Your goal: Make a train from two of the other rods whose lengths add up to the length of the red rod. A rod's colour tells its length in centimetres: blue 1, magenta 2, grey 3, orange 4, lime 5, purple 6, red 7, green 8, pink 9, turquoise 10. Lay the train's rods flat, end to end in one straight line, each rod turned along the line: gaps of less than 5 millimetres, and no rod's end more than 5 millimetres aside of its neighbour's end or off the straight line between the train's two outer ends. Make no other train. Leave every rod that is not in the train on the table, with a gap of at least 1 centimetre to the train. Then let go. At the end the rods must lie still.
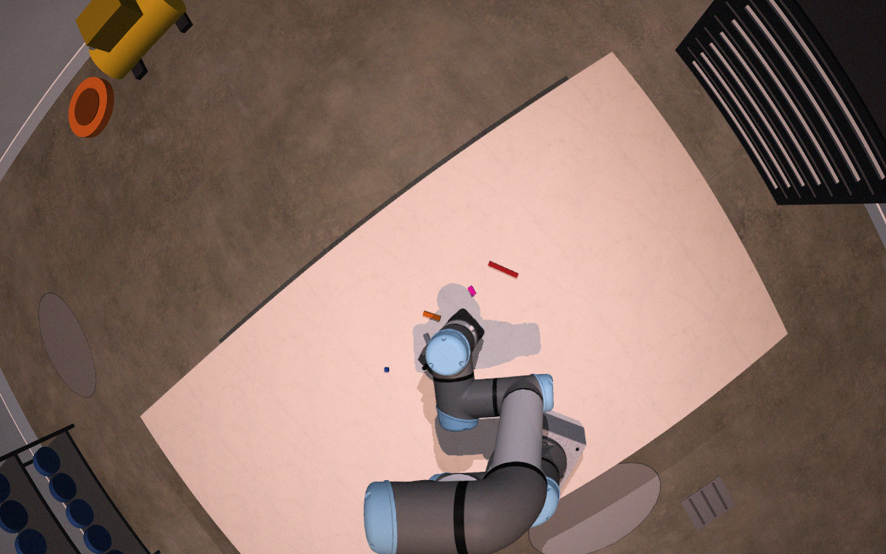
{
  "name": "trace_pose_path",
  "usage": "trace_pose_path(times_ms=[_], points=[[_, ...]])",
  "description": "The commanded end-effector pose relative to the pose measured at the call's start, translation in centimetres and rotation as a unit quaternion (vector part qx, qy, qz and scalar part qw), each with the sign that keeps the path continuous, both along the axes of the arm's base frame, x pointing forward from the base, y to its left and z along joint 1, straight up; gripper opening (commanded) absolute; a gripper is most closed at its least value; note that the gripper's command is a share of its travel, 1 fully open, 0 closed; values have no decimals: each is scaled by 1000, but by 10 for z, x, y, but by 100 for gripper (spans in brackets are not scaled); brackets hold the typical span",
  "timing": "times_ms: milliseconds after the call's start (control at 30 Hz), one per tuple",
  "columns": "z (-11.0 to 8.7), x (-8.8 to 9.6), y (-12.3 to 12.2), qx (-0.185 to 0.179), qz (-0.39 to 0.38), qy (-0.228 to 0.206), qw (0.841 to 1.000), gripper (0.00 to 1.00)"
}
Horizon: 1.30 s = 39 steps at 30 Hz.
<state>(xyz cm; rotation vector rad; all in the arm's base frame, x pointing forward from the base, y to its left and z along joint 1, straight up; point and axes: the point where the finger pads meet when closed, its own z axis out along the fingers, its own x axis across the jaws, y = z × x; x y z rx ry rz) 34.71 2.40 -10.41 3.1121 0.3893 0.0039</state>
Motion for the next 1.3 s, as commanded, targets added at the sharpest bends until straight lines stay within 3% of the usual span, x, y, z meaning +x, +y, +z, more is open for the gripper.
trace_pose_path(times_ms=[0, 633, 933, 1267], points=[[0, 0, 0, 0, 0, -1, 1000, 54], [5, 0, 0, 0, 0, -1, 1000, 54], [20, 0, 0, 0, 0, -1, 1000, 54], [54, 0, 0, 0, 0, -1, 1000, 54]])
